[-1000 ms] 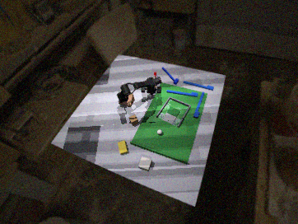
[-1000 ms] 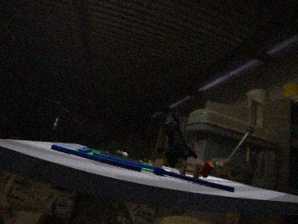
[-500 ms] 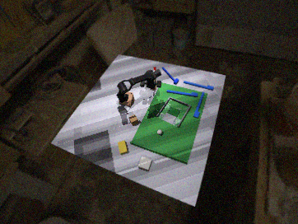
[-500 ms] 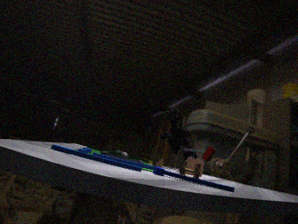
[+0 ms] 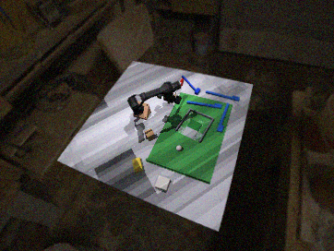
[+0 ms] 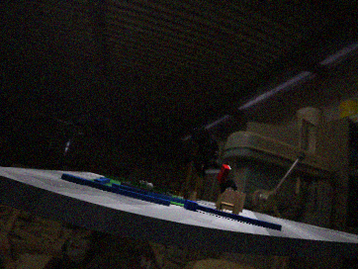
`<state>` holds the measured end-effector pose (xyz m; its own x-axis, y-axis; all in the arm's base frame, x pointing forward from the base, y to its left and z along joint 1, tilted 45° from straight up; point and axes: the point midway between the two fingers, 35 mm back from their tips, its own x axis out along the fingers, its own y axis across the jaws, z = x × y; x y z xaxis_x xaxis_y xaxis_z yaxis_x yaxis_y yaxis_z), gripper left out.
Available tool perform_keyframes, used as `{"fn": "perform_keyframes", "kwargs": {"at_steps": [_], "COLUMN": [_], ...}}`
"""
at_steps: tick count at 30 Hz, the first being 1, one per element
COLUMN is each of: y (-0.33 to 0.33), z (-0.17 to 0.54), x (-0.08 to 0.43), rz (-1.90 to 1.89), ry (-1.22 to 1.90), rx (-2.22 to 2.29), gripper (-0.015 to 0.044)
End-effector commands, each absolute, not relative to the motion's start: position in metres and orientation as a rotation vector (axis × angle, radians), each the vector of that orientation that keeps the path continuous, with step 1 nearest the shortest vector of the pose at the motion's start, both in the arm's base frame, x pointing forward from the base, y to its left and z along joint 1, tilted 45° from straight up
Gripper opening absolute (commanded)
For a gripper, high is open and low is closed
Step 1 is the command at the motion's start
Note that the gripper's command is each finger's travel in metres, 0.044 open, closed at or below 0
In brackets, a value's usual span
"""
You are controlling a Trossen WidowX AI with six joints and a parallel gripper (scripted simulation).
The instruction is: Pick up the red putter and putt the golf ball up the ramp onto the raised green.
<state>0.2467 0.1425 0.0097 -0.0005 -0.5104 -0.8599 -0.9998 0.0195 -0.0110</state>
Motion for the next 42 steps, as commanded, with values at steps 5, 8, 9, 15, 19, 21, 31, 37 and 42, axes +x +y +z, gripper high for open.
{"fn": "perform_keyframes", "kwargs": {"at_steps": [5,8,9,15,19,21,31,37,42], "y": [0.110,0.094,0.089,0.055,0.032,0.020,-0.036,-0.067,-0.074], "z": [0.059,0.077,0.083,0.119,0.142,0.153,0.208,0.238,0.245], "x": [0.268,0.273,0.274,0.277,0.276,0.273,0.249,0.225,0.218], "rz": [0.594,0.480,0.443,0.219,0.071,-0.002,-0.360,-0.568,-0.619], "ry": [1.597,1.597,1.596,1.580,1.560,1.548,1.457,1.380,1.358], "rx": [-1.398,-1.326,-1.302,-1.155,-1.055,-1.005,-0.754,-0.604,-0.567], "gripper": [0.0000,0.0000,0.0000,0.0000,0.0000,0.0000,0.0000,0.0000,0.0000]}}
